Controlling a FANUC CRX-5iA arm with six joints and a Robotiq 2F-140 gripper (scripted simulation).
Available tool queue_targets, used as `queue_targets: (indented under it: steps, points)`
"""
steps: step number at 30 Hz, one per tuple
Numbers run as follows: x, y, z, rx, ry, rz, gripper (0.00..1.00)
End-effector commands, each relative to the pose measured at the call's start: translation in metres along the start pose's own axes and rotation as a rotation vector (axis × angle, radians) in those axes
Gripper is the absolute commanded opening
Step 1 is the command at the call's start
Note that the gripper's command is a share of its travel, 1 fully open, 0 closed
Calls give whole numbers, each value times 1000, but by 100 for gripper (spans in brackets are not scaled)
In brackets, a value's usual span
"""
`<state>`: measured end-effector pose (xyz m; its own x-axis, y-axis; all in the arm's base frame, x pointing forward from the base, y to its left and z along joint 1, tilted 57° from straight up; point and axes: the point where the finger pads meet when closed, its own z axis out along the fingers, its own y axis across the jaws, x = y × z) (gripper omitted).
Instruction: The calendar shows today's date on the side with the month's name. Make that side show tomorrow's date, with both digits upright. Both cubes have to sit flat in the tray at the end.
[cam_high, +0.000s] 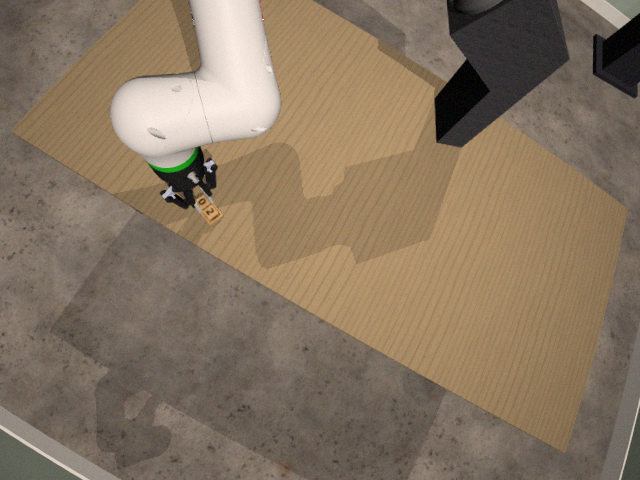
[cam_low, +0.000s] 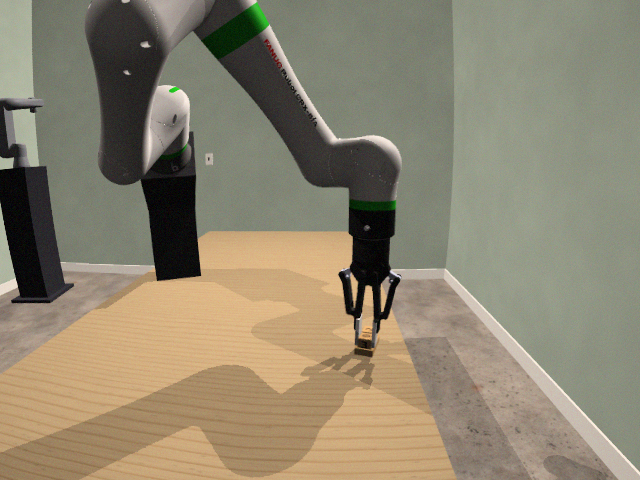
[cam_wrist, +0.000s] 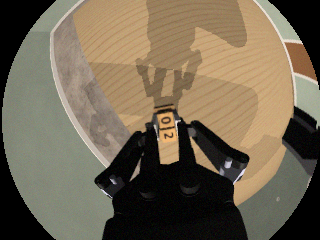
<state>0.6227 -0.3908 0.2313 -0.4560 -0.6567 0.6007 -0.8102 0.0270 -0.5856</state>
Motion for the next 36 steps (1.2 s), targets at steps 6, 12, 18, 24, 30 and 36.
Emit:
queue_targets:
  steps: [6,12,18,24,30,36]
  points:
    - [0,0,0,0,0,0,24]
    - [0,0,0,0,0,0,24]
    - [0,0,0,0,0,0,26]
    - [0,0,0,0,0,0,31]
    - [0,0,0,0,0,0,35]
    - [0,0,0,0,0,0,35]
